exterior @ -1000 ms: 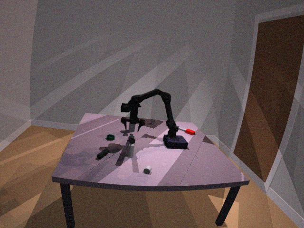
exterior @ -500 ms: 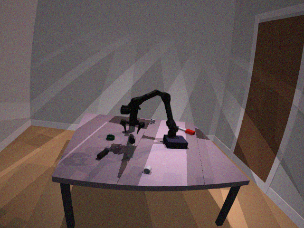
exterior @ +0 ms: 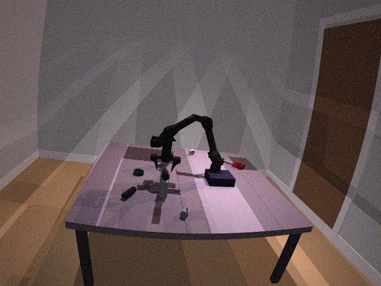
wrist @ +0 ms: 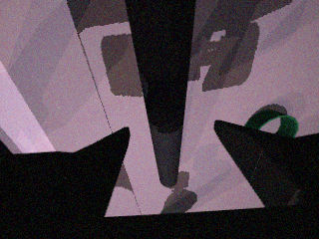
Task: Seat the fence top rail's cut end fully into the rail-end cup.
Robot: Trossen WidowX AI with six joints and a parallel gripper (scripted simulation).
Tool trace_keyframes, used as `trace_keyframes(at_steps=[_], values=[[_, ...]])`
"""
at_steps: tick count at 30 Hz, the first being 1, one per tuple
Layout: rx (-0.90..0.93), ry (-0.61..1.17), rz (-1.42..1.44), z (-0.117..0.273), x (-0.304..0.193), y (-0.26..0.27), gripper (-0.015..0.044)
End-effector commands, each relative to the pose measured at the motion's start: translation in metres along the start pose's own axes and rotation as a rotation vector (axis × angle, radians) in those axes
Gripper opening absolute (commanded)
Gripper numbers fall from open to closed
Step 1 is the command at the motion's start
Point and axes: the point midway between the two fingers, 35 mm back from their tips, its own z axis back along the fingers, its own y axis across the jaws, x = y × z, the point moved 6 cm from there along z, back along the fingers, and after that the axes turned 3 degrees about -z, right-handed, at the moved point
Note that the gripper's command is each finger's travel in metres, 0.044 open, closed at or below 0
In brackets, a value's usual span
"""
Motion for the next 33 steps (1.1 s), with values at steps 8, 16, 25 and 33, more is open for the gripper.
trace_keyframes(at_steps=[8, 16, 25, 33], values=[[0.009, 0.000, 0.005, -0.020, -0.001, 0.002, 0.0440], [0.009, 0.000, 0.006, -0.031, -0.001, 0.004, 0.0440], [0.009, 0.000, 0.006, -0.032, -0.001, 0.003, 0.0230], [0.009, 0.000, 0.006, -0.032, -0.001, 0.003, 0.0118]])
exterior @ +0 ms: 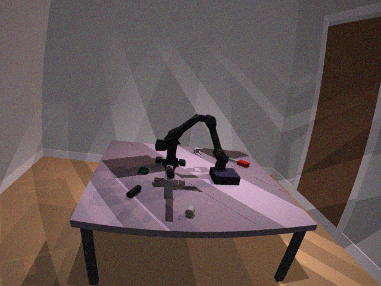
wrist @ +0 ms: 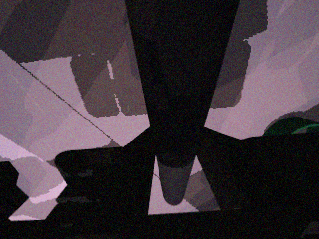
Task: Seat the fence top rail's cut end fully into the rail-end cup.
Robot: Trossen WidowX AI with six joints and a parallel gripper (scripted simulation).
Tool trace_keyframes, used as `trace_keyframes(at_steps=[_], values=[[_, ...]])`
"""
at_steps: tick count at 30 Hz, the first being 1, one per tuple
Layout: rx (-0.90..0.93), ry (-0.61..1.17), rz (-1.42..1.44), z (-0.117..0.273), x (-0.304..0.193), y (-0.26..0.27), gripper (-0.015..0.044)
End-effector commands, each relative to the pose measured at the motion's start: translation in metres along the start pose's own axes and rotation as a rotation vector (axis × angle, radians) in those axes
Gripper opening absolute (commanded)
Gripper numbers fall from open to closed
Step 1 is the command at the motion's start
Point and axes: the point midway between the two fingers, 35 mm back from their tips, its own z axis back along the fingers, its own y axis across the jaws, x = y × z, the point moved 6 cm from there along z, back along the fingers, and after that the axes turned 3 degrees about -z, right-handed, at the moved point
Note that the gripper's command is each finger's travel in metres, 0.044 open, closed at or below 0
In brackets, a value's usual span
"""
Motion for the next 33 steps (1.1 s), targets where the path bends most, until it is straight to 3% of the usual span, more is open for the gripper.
trace_keyframes(at_steps=[1, 6, 26, 33], values=[[-0.001, -0.002, 0.005, -0.001, 0.000, 0.000, 0.0111], [-0.001, -0.002, 0.005, 0.005, 0.000, 0.000, 0.0000], [-0.020, 0.346, -0.001, 0.079, -0.013, -0.001, 0.0000], [-0.015, 0.351, 0.001, 0.079, -0.013, 0.000, 0.0000]])
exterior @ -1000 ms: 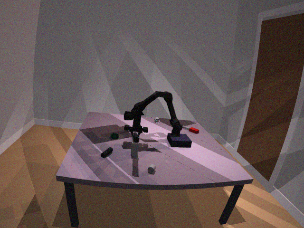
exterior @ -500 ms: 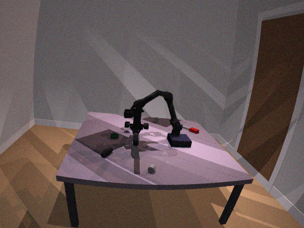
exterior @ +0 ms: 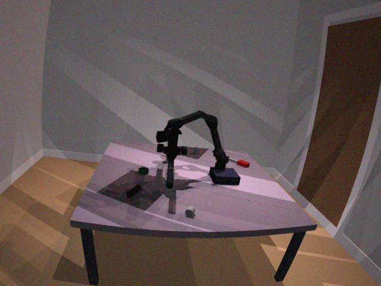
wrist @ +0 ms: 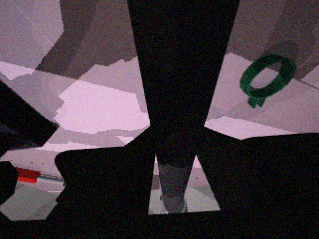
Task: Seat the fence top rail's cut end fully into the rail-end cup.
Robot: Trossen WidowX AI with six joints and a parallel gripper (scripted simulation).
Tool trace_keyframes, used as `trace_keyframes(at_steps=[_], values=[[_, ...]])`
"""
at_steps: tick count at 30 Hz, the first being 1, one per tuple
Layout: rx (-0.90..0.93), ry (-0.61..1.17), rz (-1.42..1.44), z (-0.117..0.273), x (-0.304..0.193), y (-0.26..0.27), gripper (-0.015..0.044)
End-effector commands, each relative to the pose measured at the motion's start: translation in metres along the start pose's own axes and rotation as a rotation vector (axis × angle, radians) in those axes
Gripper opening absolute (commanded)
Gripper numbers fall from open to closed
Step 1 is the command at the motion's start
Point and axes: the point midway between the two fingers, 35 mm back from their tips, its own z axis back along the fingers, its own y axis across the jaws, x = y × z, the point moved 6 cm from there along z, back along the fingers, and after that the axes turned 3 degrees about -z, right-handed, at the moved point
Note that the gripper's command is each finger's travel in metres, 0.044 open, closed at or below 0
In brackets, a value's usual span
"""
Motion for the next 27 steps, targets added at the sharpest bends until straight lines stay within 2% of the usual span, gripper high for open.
trace_keyframes(at_steps=[1, 27], values=[[-0.002, 0.002, 0.000, 0.0005, -0.0004, -0.0004, 0.0000], [0.000, -0.002, 0.001, 0.0056, -0.0039, -0.0030, 0.0000]])
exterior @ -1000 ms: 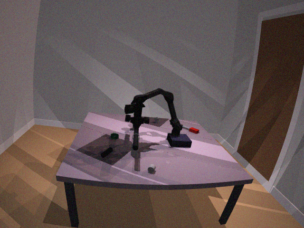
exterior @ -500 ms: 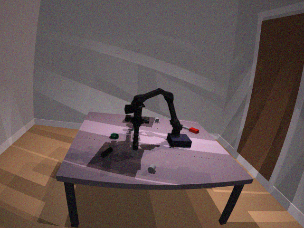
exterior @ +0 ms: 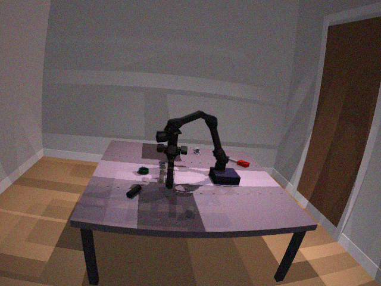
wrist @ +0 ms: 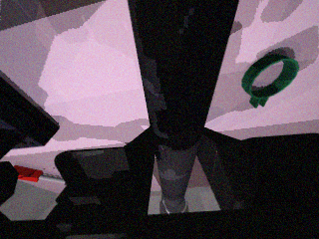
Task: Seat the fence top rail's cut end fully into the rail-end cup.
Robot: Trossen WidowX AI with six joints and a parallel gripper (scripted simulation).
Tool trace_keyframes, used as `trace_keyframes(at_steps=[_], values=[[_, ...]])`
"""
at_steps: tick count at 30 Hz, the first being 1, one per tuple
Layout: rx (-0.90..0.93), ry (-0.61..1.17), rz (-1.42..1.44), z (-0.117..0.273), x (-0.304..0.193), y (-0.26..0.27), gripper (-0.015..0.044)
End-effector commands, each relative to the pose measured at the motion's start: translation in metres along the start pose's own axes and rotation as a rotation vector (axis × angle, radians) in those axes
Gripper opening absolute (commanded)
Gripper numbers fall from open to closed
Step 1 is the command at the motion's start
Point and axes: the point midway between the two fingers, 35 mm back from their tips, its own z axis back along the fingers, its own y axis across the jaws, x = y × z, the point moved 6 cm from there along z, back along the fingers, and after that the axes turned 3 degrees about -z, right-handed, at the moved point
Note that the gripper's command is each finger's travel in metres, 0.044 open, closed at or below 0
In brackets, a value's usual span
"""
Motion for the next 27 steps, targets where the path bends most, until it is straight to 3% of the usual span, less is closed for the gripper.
trace_keyframes(at_steps=[1, 27], values=[[-0.010, 0.001, 0.001, 0.005, -0.003, -0.003, 0.0000], [0.001, 0.000, 0.007, -0.003, -0.023, -0.004, 0.0000]])
